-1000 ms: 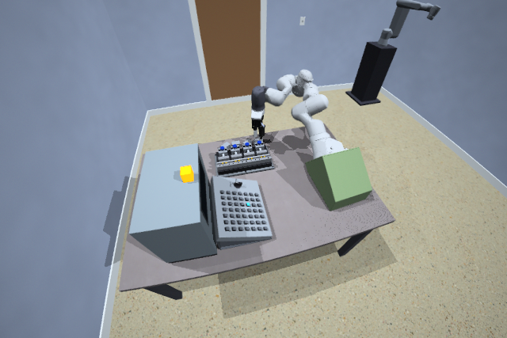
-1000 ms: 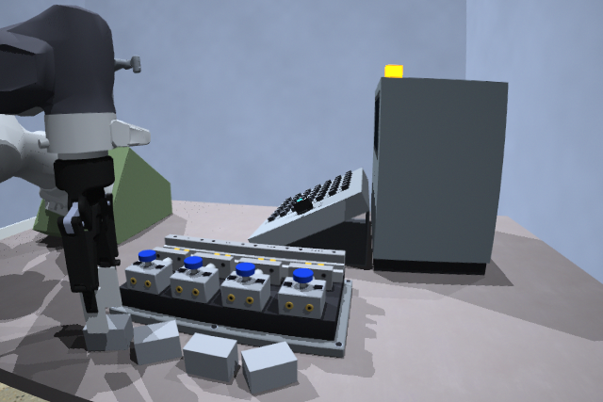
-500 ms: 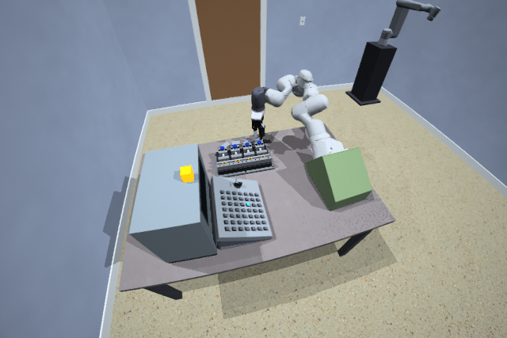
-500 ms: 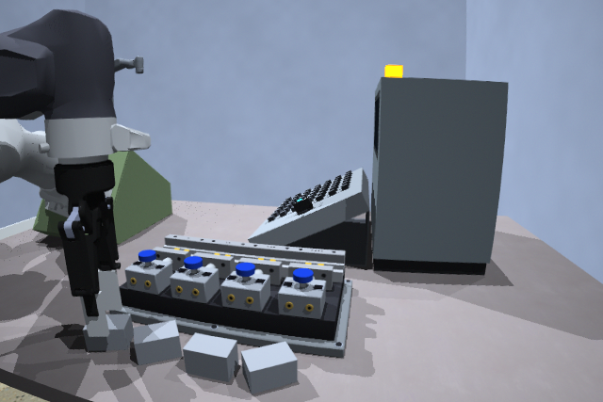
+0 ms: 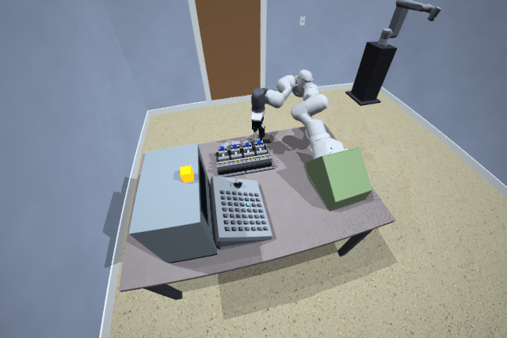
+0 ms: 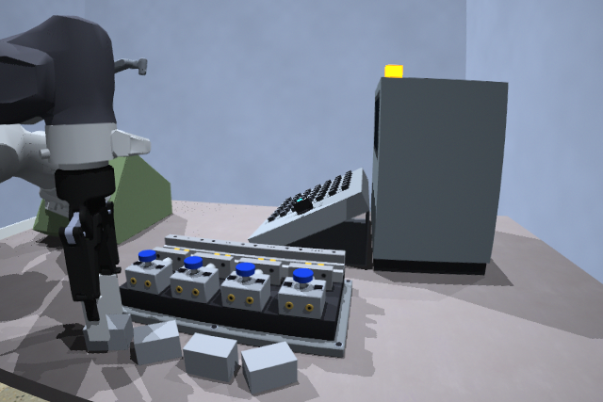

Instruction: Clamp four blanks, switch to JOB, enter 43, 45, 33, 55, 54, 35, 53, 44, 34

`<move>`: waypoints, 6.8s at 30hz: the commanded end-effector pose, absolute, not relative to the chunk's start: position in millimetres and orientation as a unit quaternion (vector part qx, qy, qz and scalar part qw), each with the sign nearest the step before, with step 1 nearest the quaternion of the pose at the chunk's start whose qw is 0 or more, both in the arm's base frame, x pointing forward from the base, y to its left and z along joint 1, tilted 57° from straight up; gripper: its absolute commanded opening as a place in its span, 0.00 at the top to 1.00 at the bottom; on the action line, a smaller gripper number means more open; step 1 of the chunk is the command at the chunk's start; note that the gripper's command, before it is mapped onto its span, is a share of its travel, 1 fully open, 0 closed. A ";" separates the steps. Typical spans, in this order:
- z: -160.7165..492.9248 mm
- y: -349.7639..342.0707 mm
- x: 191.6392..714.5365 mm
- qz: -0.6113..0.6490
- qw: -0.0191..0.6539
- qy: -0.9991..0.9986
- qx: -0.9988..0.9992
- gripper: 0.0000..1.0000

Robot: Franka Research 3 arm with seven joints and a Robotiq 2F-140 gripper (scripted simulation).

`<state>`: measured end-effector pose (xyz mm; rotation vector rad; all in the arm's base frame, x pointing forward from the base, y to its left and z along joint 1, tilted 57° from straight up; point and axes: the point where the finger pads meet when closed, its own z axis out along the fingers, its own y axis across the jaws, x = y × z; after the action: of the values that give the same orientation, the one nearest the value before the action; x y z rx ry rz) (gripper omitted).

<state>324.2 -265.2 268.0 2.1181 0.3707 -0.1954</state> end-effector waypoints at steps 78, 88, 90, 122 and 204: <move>265.2 -268.8 324.7 -0.079 0.471 0.154 0.865 1.00; 265.2 -268.8 324.7 -0.079 0.471 0.154 0.865 1.00; 265.2 -268.8 324.7 -0.079 0.471 0.154 0.865 1.00; 265.2 -268.8 324.7 -0.079 0.471 0.154 0.865 1.00; 192.6 -23.0 349.2 0.017 0.477 -0.021 0.878 1.00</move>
<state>341.6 -37.8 210.0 2.1193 0.1654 -0.1071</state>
